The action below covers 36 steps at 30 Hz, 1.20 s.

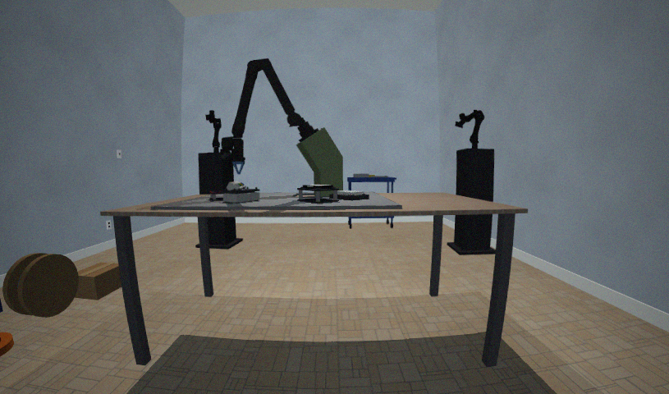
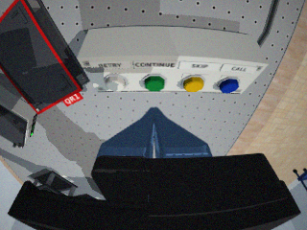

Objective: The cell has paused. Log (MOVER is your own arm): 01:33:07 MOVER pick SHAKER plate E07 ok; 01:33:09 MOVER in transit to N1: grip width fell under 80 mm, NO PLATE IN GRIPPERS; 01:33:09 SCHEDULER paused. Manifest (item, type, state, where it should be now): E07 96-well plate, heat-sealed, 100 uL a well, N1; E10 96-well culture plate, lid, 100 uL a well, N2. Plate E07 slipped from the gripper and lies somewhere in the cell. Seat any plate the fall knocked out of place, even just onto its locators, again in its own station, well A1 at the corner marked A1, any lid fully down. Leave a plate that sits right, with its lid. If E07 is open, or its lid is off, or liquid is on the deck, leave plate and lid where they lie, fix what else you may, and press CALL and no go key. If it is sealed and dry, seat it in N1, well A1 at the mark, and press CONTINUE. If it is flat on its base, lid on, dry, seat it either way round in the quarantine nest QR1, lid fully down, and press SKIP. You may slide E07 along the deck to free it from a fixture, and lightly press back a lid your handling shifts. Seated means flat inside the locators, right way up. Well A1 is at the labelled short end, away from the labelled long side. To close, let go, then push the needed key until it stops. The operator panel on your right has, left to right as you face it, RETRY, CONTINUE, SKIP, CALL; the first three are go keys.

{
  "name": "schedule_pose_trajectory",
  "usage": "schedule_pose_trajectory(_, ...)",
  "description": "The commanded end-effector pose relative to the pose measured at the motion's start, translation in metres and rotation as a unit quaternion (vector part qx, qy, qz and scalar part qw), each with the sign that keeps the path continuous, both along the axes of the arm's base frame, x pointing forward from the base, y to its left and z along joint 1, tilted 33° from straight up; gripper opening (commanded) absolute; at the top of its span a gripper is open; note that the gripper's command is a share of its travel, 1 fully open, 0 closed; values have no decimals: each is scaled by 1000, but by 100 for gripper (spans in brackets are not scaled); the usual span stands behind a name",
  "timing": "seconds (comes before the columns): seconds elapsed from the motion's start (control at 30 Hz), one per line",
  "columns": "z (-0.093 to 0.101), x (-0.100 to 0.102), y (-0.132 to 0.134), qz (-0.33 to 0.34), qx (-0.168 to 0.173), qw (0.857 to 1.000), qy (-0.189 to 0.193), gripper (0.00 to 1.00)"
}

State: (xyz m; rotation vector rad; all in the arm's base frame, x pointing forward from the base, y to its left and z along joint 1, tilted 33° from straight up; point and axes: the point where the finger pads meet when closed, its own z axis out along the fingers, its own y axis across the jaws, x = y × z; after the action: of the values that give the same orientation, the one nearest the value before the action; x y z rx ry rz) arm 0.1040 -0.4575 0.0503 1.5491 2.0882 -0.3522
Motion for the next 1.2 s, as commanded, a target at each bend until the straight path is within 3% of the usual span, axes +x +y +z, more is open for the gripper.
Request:
schedule_pose_trajectory(0.0, 11, -6, -1, -13, -6, 1000, -5, 0)
schedule_pose_trajectory(0.6, 14, -7, -2, -14, -9, 1000, -6, 0)
schedule_pose_trajectory(0.67, 1, -4, -8, -12, -5, 1000, -5, 0)
schedule_pose_trajectory(1.17, -9, 10, -20, -3, -11, 1000, -5, 0)
